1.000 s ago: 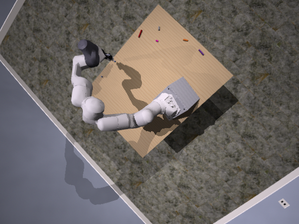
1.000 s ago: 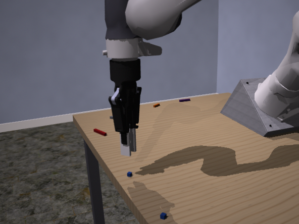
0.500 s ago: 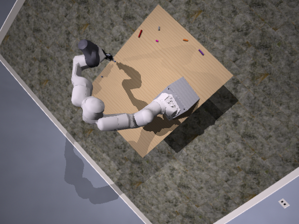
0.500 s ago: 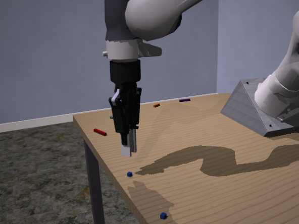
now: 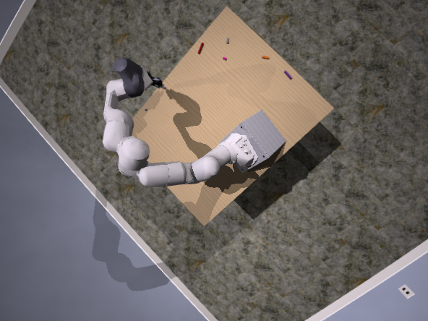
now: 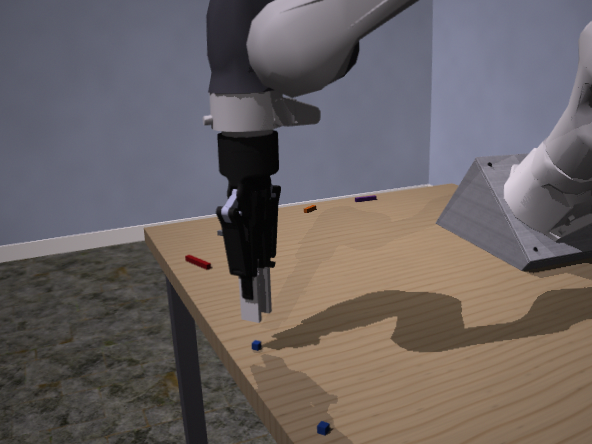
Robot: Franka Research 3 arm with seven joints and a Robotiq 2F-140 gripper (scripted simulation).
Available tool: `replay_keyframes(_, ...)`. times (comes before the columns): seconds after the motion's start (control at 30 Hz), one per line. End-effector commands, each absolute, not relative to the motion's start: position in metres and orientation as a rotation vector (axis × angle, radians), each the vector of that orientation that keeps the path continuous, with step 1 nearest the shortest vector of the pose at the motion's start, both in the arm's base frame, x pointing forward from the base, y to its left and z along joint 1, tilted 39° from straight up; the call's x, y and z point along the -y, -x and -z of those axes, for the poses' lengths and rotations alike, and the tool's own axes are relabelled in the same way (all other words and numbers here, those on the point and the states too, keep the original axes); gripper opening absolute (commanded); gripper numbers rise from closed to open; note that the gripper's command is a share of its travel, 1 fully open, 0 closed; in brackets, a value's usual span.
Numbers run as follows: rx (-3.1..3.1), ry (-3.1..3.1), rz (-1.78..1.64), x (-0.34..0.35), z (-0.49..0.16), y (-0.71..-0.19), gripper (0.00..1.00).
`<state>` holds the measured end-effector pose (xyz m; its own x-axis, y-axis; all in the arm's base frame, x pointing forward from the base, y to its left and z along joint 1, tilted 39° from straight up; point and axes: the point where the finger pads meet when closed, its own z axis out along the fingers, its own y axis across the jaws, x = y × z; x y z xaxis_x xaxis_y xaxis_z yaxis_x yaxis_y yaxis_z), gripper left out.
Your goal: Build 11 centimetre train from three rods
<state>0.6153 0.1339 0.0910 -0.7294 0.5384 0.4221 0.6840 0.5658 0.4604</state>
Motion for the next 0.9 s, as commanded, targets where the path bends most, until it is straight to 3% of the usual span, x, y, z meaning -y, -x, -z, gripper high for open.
replay_keyframes(0.0,2.573,1.018,0.908,-0.138,-0.085,-0.617,0.23)
replay_keyframes(0.87,2.573,1.018,0.908,-0.154,-0.066,-0.618,0.23)
